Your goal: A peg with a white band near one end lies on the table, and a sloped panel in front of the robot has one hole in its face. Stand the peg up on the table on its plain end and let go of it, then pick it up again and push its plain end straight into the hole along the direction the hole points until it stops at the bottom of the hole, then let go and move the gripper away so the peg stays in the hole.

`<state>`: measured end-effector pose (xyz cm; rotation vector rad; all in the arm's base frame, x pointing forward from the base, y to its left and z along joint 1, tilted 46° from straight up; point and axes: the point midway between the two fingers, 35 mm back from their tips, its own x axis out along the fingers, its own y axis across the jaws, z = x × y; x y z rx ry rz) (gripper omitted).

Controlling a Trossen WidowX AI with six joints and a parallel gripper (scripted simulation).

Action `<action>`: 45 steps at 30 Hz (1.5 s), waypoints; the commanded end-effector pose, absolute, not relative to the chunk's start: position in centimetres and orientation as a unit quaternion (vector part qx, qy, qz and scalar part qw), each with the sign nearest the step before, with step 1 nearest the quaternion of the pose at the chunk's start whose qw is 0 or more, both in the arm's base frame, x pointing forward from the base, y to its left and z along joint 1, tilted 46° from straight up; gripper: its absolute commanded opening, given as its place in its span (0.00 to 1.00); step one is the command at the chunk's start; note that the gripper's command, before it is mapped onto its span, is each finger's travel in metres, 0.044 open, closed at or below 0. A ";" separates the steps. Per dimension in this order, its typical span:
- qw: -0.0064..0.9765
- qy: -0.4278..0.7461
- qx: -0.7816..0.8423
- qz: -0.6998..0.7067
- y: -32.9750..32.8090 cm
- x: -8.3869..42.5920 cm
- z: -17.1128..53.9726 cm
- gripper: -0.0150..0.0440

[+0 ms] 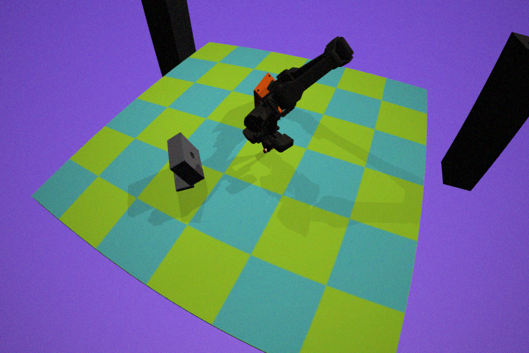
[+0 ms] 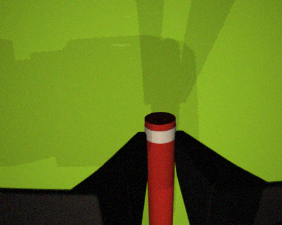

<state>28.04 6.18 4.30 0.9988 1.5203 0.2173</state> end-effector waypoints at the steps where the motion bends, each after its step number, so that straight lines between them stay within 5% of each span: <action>1: 0.618 0.650 0.434 0.085 6.0 27.9 4.4 0.34; 45: 0.730 0.521 0.443 0.000 5.3 26.0 6.5 0.34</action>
